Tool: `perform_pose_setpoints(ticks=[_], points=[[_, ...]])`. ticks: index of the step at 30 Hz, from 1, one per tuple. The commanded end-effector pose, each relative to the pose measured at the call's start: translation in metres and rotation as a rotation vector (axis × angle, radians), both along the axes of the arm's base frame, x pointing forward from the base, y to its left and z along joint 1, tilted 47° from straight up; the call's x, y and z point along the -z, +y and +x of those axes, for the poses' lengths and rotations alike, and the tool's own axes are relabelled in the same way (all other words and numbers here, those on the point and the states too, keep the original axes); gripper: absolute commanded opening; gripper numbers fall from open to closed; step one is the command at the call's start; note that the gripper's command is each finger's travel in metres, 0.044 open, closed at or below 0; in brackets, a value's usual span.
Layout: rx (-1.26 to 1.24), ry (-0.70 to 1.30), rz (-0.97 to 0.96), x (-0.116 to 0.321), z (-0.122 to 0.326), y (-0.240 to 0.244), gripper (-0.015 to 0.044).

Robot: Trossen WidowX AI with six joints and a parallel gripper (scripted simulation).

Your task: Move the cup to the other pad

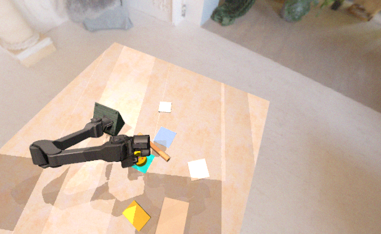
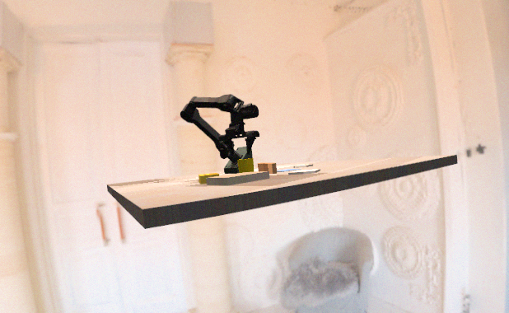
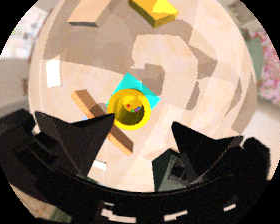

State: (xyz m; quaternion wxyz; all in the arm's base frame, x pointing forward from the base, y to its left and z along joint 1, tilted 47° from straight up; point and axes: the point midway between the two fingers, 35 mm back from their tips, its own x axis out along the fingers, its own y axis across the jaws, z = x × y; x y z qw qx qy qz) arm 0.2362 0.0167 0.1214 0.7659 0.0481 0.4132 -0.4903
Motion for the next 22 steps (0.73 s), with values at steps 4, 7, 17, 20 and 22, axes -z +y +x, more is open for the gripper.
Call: perform_pose_setpoints(ticks=[4,7,17,20,22], points=[[-0.021,0.002,0.010,-0.015,-0.002,0.017,0.0440],[-0.032,0.004,0.012,-0.022,-0.004,0.025,0.0440],[-0.057,0.010,0.015,-0.042,-0.009,0.043,0.0440],[-0.059,0.006,0.014,-0.040,-0.008,0.041,0.0440],[-0.059,0.006,0.014,-0.040,-0.008,0.041,0.0440]])
